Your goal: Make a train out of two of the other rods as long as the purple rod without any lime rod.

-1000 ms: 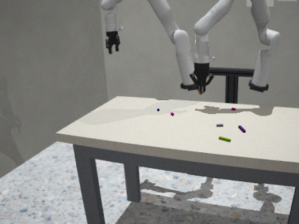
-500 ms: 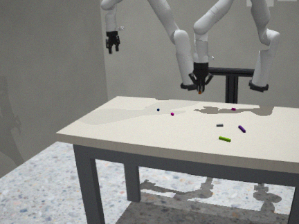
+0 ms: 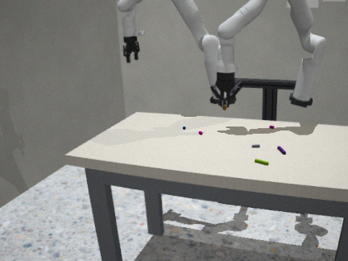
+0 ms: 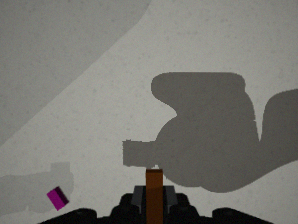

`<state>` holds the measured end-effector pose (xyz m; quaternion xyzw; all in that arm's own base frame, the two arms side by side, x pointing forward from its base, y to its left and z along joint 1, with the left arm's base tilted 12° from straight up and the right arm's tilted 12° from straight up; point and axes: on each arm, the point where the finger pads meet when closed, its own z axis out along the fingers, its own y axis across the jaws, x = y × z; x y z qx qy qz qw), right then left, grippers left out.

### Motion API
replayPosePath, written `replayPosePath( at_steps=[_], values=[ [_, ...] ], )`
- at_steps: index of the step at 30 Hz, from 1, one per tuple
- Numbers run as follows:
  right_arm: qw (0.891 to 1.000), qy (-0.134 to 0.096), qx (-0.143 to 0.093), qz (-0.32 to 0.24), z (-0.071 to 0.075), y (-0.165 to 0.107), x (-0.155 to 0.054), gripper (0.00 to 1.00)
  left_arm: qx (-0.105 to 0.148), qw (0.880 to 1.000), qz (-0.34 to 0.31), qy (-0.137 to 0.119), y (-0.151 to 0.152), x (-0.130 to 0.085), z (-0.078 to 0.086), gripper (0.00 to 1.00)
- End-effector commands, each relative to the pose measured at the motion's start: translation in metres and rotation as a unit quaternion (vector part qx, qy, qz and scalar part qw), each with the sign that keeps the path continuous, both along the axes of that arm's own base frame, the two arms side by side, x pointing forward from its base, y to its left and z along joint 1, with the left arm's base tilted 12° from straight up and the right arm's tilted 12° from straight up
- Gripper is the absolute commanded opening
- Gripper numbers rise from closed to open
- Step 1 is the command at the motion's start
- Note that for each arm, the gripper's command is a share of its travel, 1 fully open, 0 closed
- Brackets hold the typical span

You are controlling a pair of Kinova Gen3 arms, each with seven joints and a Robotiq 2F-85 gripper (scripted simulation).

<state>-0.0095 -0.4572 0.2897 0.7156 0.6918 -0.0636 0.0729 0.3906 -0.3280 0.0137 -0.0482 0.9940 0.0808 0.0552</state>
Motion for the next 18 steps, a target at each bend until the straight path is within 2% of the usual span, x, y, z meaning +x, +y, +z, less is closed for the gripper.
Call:
replayPosePath(
  at_steps=[1, 8, 18],
  values=[
    [1.0, 0.003, -0.003, 0.001, 0.001, -0.001, -0.004, 1.0, -0.002, 0.999, 0.043, -0.006, -0.015, 0.012, -0.003, 0.175],
    [1.0, 0.003, -0.003, 0.001, 0.001, -0.001, -0.004, 1.0, -0.01, 0.994, 0.109, -0.017, -0.034, 0.033, -0.005, 0.175],
    [1.0, 0.003, -0.003, 0.001, 0.001, -0.001, -0.004, 1.0, -0.015, 0.975, 0.221, -0.033, -0.064, 0.06, -0.011, 0.175]
  ],
)
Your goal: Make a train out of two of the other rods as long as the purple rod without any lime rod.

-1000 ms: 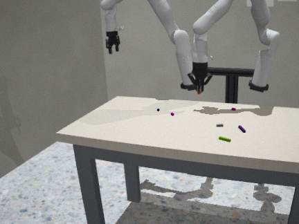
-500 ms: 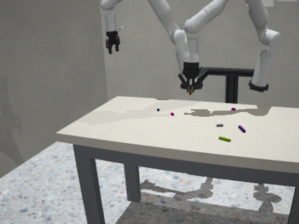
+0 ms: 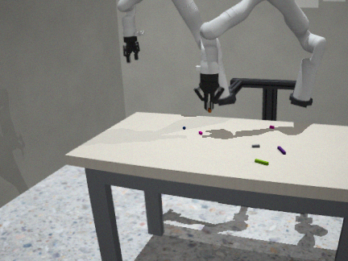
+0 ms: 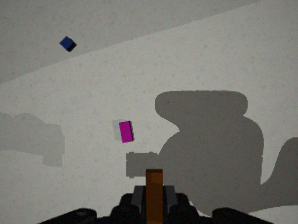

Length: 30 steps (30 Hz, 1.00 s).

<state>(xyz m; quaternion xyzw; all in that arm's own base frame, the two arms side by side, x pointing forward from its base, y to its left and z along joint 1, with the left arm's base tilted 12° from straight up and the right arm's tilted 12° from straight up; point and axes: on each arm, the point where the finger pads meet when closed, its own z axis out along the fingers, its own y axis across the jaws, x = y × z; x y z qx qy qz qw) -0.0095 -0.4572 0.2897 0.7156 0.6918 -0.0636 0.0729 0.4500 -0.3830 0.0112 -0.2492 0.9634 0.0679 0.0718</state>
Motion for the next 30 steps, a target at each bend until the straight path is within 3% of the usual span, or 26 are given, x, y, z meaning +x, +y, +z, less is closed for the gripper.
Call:
replayPosePath(
  at_steps=[1, 12, 30],
  values=[
    [1.0, 0.003, -0.003, 0.001, 0.001, -0.001, -0.004, 1.0, 0.005, 1.0, 0.031, 0.002, -0.011, 0.002, -0.009, 0.175],
    [1.0, 0.003, -0.003, 0.001, 0.001, -0.001, -0.004, 1.0, 0.006, 0.997, 0.074, -0.002, -0.021, 0.009, -0.013, 0.175],
    [1.0, 0.003, -0.003, 0.001, 0.001, -0.001, -0.004, 1.0, 0.006, 0.997, 0.078, -0.002, -0.021, 0.01, -0.013, 0.175]
  ],
)
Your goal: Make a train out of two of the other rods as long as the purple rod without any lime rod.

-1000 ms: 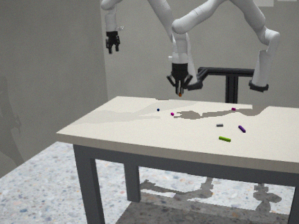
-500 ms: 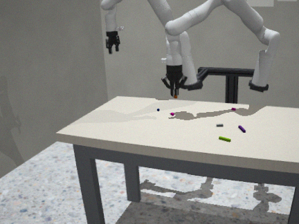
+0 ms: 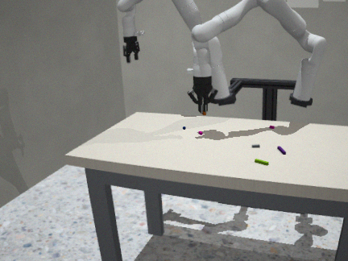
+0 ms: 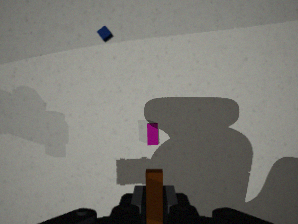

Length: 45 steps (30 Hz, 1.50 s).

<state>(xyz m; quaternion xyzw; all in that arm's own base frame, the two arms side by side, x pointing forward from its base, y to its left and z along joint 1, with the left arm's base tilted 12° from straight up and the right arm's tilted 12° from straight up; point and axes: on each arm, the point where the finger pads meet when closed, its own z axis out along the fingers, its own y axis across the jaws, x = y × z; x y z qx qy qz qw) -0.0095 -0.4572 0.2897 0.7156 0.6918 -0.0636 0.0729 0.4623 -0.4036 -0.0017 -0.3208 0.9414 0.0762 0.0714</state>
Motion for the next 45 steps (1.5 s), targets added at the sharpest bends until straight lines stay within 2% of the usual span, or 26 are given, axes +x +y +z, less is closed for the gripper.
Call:
replayPosePath(
  at_steps=[1, 11, 24, 26, 32, 45],
  values=[
    [1.0, 0.003, -0.003, 0.001, 0.001, -0.001, -0.004, 1.0, 0.001, 1.0, 0.003, 0.002, -0.001, -0.003, -0.001, 0.175],
    [1.0, 0.003, -0.003, 0.001, 0.001, -0.001, -0.004, 1.0, 0.001, 1.0, 0.004, 0.002, 0.001, -0.002, -0.011, 0.175],
    [1.0, 0.003, -0.003, 0.001, 0.001, -0.001, -0.004, 1.0, 0.001, 1.0, 0.004, 0.002, 0.011, 0.004, -0.063, 0.175],
    [1.0, 0.003, -0.003, 0.001, 0.001, -0.001, -0.004, 1.0, 0.001, 1.0, 0.004, 0.002, 0.011, 0.004, -0.063, 0.175],
    [1.0, 0.003, -0.003, 0.001, 0.001, -0.001, -0.004, 1.0, 0.001, 1.0, 0.004, 0.002, 0.014, 0.006, -0.081, 0.175],
    [1.0, 0.003, -0.003, 0.001, 0.001, -0.001, -0.004, 1.0, 0.001, 1.0, 0.004, 0.002, 0.015, 0.006, -0.086, 0.175]
  ],
)
